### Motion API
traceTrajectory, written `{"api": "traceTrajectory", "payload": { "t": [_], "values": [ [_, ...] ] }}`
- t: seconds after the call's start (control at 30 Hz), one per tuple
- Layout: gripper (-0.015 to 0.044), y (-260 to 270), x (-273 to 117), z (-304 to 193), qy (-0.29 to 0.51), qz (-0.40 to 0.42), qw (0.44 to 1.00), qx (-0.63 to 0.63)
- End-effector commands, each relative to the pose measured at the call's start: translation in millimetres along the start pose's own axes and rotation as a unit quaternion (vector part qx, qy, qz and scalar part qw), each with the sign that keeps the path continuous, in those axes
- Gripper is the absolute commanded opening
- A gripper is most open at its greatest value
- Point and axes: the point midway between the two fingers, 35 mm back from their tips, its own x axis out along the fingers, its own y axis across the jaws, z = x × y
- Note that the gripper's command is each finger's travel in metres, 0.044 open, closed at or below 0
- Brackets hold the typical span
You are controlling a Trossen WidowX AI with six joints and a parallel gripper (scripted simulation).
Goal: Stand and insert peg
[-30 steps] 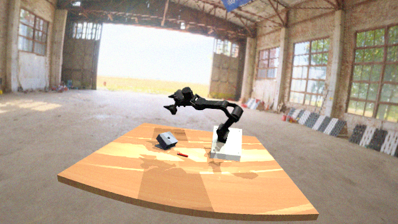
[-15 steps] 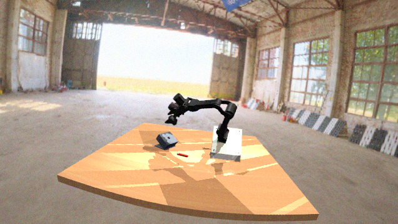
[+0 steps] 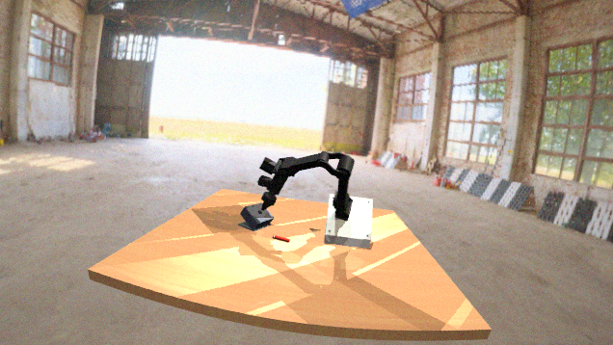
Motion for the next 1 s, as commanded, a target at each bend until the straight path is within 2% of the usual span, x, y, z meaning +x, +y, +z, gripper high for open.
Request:
{"api": "traceTrajectory", "payload": {
  "t": [0.0,0.43,0.97],
  "values": [
    [0.044,8.8,8.1,-15.8,0.048,0.023,0.998,0.029],
    [0.044,40.8,22.2,-70.0,0.215,0.081,0.963,0.141],
    [0.044,45.5,38.5,-77.8,0.223,0.082,0.96,0.147]
  ]
}}
